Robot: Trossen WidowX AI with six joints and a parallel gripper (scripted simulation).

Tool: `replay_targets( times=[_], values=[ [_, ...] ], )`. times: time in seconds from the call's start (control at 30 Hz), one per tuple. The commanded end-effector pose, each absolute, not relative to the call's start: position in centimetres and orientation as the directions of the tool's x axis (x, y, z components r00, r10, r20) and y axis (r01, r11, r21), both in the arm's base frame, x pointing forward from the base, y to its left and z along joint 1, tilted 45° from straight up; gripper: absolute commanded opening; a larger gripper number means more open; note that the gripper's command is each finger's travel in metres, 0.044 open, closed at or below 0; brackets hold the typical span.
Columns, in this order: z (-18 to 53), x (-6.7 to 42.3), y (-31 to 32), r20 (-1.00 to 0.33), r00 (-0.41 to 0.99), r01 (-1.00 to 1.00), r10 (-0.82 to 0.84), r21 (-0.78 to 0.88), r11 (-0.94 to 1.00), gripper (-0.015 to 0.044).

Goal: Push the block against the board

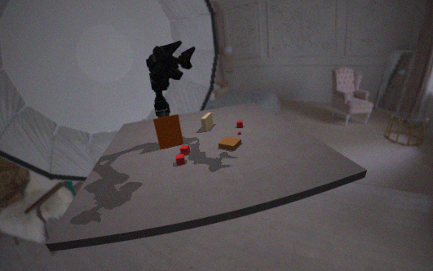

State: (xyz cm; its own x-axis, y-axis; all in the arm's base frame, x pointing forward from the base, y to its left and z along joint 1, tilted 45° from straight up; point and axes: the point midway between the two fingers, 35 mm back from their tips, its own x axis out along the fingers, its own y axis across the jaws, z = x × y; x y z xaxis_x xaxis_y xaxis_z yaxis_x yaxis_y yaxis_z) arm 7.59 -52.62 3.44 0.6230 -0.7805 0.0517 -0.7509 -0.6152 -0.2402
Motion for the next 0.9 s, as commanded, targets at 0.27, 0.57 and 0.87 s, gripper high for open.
replay_targets(
  times=[0.27,0.57,0.87],
  values=[
    [3.2,9.9,-52.2,0.011,0.661,-0.699,-0.751,-0.354,-0.621,0.0164],
    [3.1,14.7,-51.1,-0.068,0.729,-0.576,-0.681,-0.599,-0.556,0.0000],
    [3.2,19.6,-49.3,-0.143,0.790,-0.447,-0.596,-0.800,-0.401,0.0000]
  ],
)
